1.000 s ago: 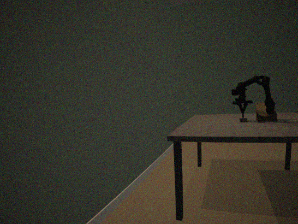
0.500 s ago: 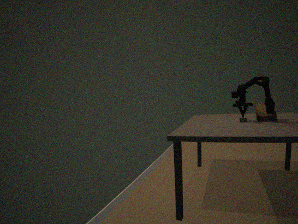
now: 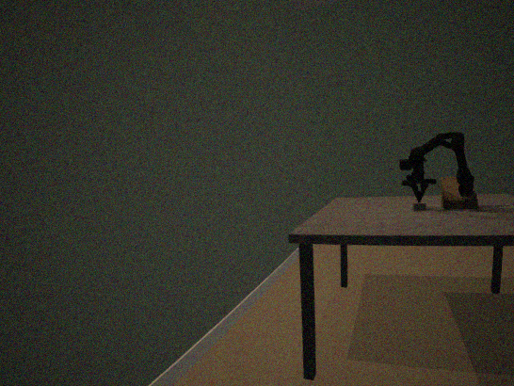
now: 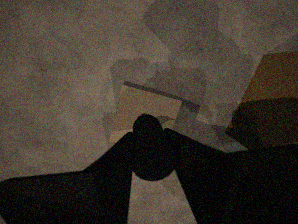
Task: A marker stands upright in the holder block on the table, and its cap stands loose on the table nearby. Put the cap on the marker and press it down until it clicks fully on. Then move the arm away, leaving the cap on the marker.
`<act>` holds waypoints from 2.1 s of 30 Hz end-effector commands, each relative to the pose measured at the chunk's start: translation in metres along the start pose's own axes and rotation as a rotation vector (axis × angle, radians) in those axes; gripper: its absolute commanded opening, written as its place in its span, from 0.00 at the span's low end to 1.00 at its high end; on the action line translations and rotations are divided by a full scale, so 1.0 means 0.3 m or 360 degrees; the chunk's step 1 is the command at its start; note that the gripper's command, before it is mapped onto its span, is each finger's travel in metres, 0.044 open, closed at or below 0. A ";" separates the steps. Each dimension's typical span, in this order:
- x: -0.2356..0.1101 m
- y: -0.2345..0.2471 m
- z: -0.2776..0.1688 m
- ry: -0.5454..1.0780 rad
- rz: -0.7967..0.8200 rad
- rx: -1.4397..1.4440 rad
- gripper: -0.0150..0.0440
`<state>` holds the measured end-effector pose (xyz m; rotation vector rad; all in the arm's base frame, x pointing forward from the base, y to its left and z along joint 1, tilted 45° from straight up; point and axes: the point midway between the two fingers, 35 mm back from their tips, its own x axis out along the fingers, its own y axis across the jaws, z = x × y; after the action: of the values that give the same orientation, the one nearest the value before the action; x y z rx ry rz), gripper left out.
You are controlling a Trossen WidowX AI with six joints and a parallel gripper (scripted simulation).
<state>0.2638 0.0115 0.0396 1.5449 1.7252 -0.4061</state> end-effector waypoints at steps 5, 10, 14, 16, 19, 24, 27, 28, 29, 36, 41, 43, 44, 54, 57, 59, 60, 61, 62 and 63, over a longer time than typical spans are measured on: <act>0.000 0.000 0.000 0.0000 0.0000 0.0000 0.65; 0.000 0.000 0.000 0.0000 0.0000 0.0000 0.88; 0.000 0.000 0.000 0.0000 0.0000 0.0000 1.00; -0.032 0.003 0.004 -0.0003 0.0000 0.0000 1.00; -0.175 0.005 0.008 -0.0008 -0.0003 0.0002 1.00; -0.250 -0.001 0.003 -0.0004 -0.0003 0.0002 1.00; -0.250 -0.001 0.003 -0.0004 -0.0003 -0.0025 0.96; -0.248 -0.001 0.003 -0.0003 -0.0003 -0.0106 0.91; -0.246 -0.001 0.003 -0.0003 -0.0003 -0.0241 0.87; -0.229 -0.002 0.003 0.0000 0.0001 -0.1372 0.56; -0.221 -0.002 0.003 0.0000 0.0003 -0.1938 0.33; -0.221 -0.002 0.003 0.0000 0.0003 -0.1938 0.25; -0.221 -0.002 0.003 0.0000 0.0003 -0.1938 0.25; -0.221 -0.002 0.003 0.0000 0.0003 -0.1938 0.25; -0.216 -0.002 0.003 0.0000 0.0003 -0.1940 0.25; -0.210 -0.002 0.003 0.0000 0.0003 -0.1943 0.25; -0.205 -0.002 0.003 0.0000 0.0003 -0.1945 0.25; -0.201 -0.002 0.003 0.0000 0.0003 -0.1947 0.25; -0.196 -0.001 0.003 0.0000 0.0004 -0.1948 0.25; -0.191 -0.001 0.003 0.0000 0.0004 -0.1950 0.25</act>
<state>0.2623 -0.0327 0.0826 0.6200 1.4603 0.5806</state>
